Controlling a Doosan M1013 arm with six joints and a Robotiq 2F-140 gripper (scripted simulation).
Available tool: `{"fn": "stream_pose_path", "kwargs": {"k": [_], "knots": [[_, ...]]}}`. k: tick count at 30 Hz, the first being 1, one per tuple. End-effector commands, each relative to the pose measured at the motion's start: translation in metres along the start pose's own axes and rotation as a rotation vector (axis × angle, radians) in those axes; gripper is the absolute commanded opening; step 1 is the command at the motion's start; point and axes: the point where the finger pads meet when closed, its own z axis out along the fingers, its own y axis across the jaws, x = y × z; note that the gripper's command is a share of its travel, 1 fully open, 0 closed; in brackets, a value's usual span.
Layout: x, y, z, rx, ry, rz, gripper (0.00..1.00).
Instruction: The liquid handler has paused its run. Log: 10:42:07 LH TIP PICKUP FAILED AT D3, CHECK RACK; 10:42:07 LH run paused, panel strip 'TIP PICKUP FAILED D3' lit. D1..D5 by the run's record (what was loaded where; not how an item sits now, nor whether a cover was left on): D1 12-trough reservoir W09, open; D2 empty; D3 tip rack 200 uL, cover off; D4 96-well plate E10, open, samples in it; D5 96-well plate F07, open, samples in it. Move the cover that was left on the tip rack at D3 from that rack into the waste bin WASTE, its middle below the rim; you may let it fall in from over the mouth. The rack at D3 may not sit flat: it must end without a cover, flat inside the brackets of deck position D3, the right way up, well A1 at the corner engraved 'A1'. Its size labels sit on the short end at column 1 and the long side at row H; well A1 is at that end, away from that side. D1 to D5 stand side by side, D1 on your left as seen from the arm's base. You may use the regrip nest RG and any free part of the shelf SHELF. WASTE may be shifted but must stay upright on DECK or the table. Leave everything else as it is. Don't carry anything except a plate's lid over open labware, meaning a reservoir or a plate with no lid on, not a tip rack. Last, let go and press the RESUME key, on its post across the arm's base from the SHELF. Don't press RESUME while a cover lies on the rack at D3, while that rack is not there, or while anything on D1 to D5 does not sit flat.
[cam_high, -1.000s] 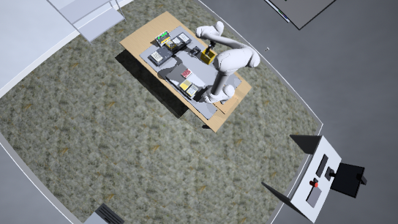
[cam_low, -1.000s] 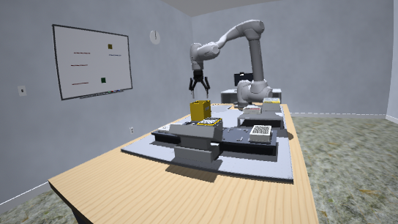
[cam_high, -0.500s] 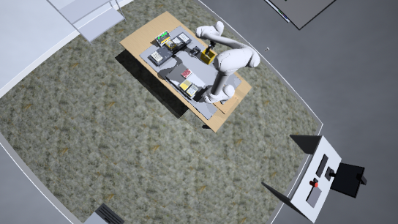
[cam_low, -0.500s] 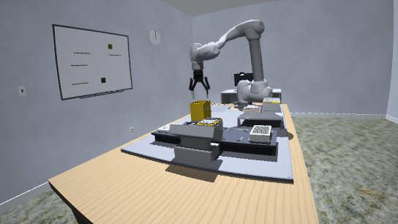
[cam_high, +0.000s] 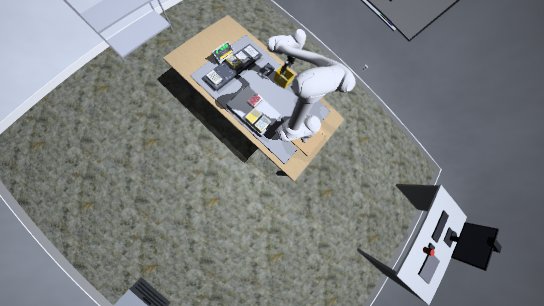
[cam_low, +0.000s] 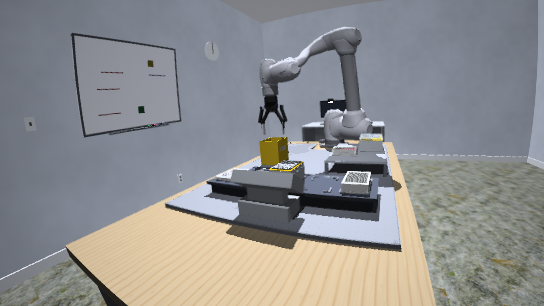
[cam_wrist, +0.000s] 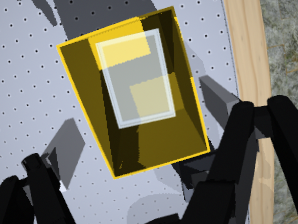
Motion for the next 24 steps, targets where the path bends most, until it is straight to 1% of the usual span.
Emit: {"fn": "stream_pose_path", "kwargs": {"k": [1, 7, 21, 24], "knots": [[0.001, -0.004, 0.003, 0.005, 0.0, 0.001, 0.77], [0.001, -0.004, 0.003, 0.005, 0.0, 0.001, 0.77], [0.001, -0.004, -0.02, 0.005, 0.0, 0.001, 0.77], [0.001, -0.004, -0.022, 0.005, 0.0, 0.001, 0.77]]}}
